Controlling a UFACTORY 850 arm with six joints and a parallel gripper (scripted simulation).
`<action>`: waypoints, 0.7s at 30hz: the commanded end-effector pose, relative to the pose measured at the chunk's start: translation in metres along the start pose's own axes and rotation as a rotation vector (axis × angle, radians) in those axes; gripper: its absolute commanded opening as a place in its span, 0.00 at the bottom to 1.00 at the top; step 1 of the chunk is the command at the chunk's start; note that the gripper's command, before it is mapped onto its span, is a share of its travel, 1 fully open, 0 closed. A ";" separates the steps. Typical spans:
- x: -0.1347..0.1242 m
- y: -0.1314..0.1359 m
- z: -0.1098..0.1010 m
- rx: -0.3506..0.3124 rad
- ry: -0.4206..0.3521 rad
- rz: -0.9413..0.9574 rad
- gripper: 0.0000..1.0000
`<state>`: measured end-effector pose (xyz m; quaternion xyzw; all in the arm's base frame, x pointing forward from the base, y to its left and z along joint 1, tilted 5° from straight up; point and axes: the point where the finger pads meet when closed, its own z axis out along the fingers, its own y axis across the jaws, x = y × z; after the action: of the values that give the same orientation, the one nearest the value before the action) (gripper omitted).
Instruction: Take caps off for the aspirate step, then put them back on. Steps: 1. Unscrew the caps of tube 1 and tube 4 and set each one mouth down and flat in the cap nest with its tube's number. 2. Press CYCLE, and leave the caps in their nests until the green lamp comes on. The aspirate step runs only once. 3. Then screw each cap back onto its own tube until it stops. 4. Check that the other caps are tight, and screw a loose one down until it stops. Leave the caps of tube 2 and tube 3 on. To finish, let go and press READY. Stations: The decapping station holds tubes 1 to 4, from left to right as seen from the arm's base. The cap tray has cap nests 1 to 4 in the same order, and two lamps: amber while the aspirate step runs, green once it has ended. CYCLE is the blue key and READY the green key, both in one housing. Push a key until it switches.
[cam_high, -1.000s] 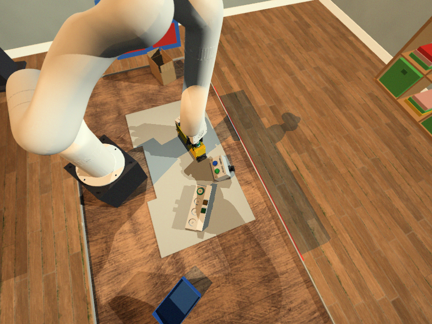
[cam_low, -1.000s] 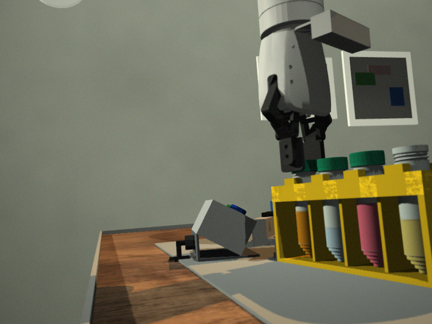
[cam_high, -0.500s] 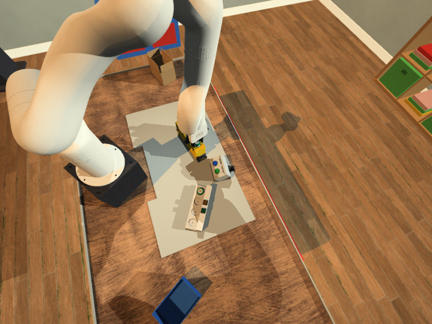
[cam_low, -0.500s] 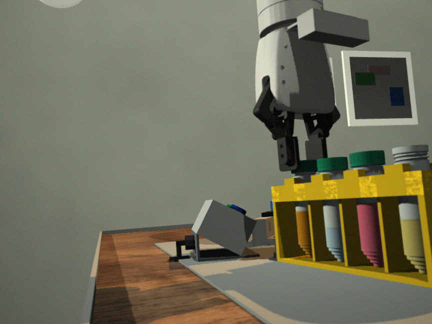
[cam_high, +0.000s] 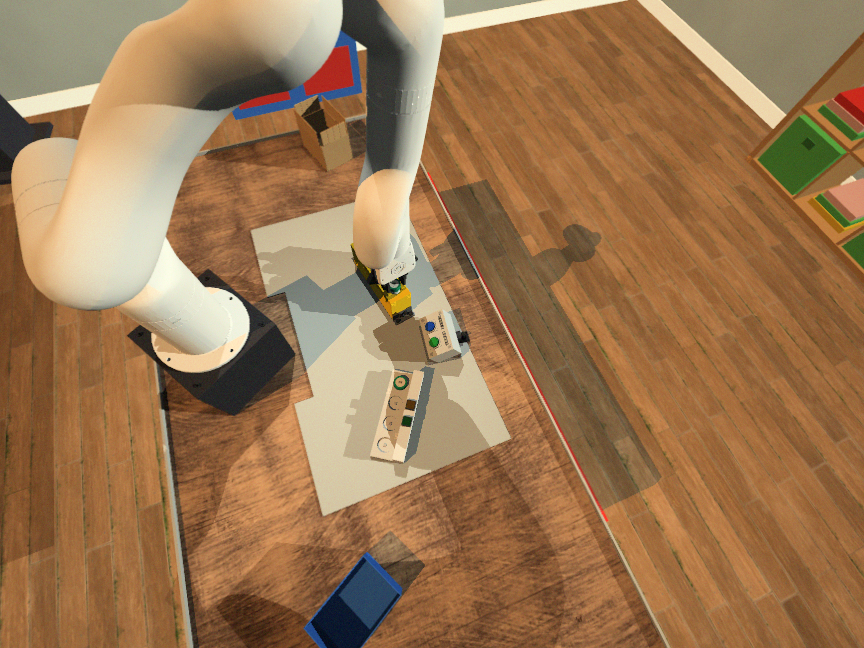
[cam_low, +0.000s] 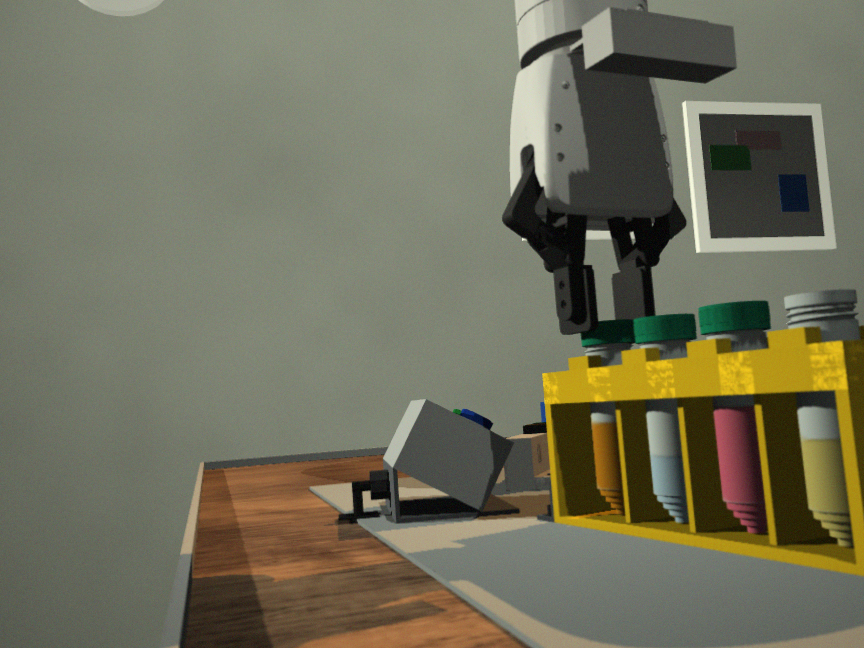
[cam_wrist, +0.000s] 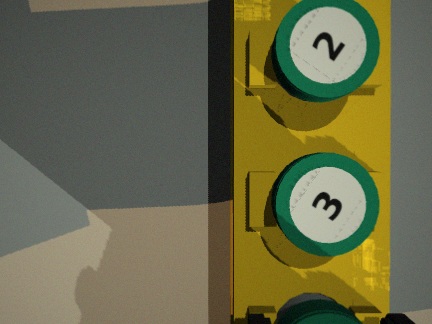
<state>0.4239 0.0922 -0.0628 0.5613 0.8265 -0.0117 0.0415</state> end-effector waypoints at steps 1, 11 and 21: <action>0.000 0.001 0.000 -0.003 0.001 0.001 0.00; 0.000 0.001 0.000 -0.003 0.001 0.001 0.00; 0.000 0.001 -0.021 -0.003 0.001 0.001 0.00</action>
<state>0.4233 0.0928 -0.0536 0.5615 0.8264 -0.0091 0.0416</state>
